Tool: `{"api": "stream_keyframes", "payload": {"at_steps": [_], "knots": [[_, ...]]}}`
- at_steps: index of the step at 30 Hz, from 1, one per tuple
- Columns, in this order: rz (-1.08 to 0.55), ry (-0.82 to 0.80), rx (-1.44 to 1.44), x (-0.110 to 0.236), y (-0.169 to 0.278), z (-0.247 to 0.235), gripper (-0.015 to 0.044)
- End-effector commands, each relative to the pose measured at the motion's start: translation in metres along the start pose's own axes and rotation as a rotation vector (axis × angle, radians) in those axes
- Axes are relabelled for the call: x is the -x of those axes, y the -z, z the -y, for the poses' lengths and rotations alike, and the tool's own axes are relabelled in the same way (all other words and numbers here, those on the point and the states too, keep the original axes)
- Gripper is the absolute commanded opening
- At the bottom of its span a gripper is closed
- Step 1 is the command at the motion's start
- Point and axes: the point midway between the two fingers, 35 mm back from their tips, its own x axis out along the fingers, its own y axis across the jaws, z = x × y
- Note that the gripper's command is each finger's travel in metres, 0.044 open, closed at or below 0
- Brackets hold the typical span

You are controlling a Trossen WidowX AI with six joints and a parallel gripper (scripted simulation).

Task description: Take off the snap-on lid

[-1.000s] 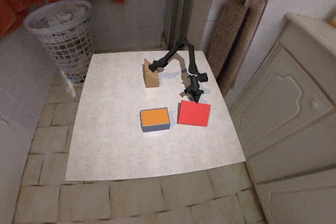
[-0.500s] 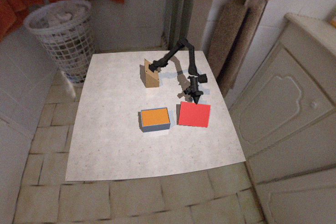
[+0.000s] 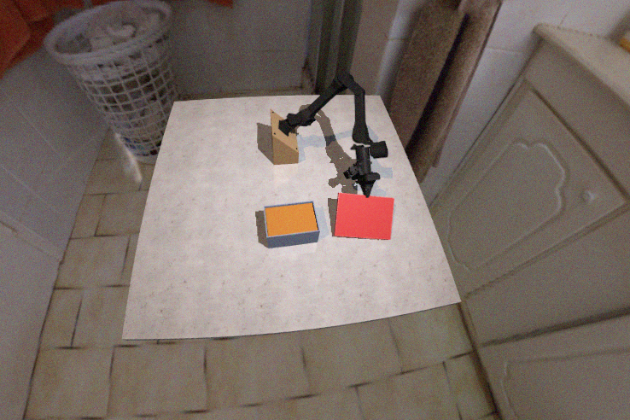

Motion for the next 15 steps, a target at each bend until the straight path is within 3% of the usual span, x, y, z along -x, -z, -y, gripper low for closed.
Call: {"api": "stream_keyframes", "payload": {"at_steps": [1, 15], "knots": [[0.006, 0.034, 0.009, -0.0065, -0.0027, 0.0144, 0.0000], [0.006, 0.034, 0.008, -0.0133, -0.0029, 0.0232, 0.0000]]}}
